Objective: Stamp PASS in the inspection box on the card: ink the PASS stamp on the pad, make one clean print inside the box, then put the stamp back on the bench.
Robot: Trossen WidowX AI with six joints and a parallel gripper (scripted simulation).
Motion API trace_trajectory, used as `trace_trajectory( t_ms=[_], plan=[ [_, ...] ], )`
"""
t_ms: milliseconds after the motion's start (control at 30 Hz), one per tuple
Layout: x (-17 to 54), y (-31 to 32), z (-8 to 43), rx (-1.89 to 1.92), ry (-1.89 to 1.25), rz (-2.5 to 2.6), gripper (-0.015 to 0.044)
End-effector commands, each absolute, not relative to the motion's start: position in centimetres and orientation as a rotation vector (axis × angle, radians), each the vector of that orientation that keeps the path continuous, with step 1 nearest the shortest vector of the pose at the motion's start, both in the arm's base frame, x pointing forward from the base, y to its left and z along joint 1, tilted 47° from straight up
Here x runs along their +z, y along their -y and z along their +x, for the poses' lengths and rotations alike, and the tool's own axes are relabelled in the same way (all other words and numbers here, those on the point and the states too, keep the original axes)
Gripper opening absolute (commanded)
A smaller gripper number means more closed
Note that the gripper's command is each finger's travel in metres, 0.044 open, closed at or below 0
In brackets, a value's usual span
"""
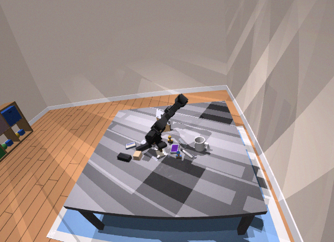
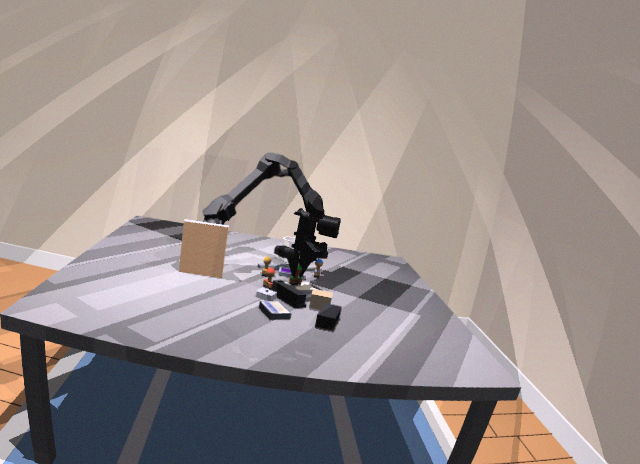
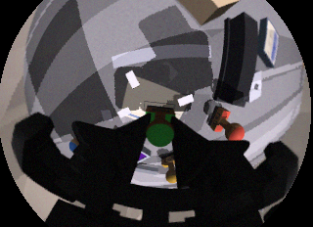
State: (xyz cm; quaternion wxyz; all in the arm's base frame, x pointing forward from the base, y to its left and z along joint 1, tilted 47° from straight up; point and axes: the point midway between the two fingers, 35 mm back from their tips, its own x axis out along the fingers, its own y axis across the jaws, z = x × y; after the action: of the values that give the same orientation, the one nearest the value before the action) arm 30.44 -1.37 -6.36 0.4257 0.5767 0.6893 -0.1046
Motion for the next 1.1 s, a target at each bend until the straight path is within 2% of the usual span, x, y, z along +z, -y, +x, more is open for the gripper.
trace_trajectory(
  t_ms=[0, 1067],
  plan=[
    [-6.2, 1.6, 30.6, -0.257, -1.718, 1.438, 0.0],
    [-3.1, 5.0, 30.5, -0.26, -1.716, 1.436, 0.0]
  ],
)
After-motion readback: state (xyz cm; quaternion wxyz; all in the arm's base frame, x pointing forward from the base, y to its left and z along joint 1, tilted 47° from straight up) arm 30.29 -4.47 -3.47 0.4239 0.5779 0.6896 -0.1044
